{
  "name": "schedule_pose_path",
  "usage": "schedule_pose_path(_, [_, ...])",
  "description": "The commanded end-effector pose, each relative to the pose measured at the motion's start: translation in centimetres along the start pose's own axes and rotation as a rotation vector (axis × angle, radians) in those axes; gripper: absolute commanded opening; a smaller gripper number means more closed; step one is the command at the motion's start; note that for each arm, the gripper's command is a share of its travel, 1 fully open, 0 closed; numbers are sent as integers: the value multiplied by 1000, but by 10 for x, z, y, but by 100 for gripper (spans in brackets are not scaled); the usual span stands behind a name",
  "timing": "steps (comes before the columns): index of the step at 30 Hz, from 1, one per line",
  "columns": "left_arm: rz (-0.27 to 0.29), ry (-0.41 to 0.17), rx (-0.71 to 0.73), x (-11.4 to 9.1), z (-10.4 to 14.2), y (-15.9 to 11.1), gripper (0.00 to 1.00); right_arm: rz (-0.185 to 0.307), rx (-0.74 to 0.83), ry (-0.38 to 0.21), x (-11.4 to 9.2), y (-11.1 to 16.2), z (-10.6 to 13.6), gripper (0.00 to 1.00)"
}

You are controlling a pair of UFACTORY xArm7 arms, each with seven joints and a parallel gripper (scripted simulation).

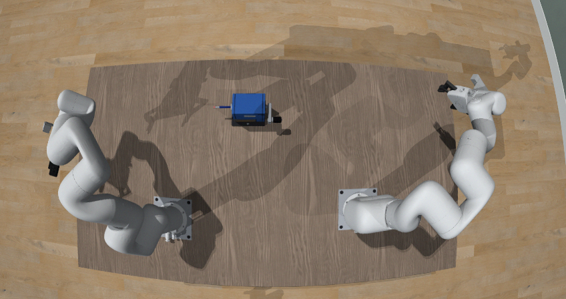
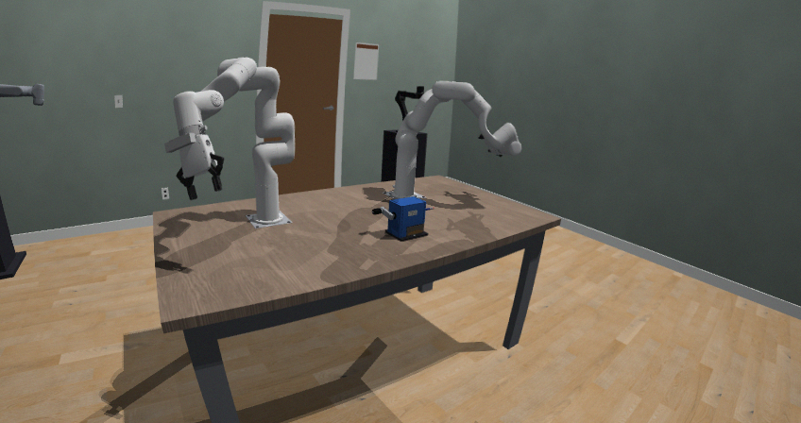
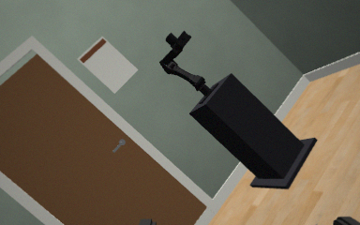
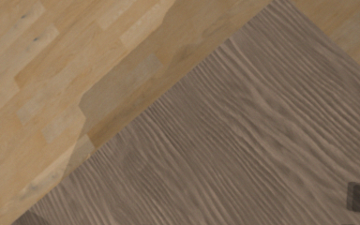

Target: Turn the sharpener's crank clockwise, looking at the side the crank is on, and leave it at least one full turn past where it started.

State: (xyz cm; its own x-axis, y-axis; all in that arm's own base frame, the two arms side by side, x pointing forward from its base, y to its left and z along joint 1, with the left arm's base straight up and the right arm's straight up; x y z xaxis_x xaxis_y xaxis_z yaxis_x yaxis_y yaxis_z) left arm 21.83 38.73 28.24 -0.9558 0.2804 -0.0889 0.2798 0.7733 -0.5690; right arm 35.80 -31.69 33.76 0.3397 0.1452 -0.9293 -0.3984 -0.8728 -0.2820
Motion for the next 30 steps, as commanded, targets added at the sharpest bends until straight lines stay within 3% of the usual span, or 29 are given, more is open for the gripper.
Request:
schedule_pose_path(1, [0, -1, -4, 0, -2, -1, 100, 21, 36, 1, -8, 15, 7, 100])
schedule_pose_path(30, [0, -1, -4, 0, -2, -1, 100, 110, 215, -14, -39, 80, 49, 100])
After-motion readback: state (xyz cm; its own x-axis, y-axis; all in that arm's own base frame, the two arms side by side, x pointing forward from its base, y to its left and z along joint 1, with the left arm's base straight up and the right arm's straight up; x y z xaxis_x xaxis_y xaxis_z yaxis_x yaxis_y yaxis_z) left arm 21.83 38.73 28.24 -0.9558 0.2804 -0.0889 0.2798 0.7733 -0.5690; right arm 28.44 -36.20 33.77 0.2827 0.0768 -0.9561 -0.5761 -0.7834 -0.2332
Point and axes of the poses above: on each arm, the point where the finger pads meet when closed, its own x axis out along the fingers, its own y axis across the jaws, z = x × y, the point moved 9 cm from there along -x, back along the fingers, and after that the axes turned 12 degrees about -x, right-handed, at the moved point
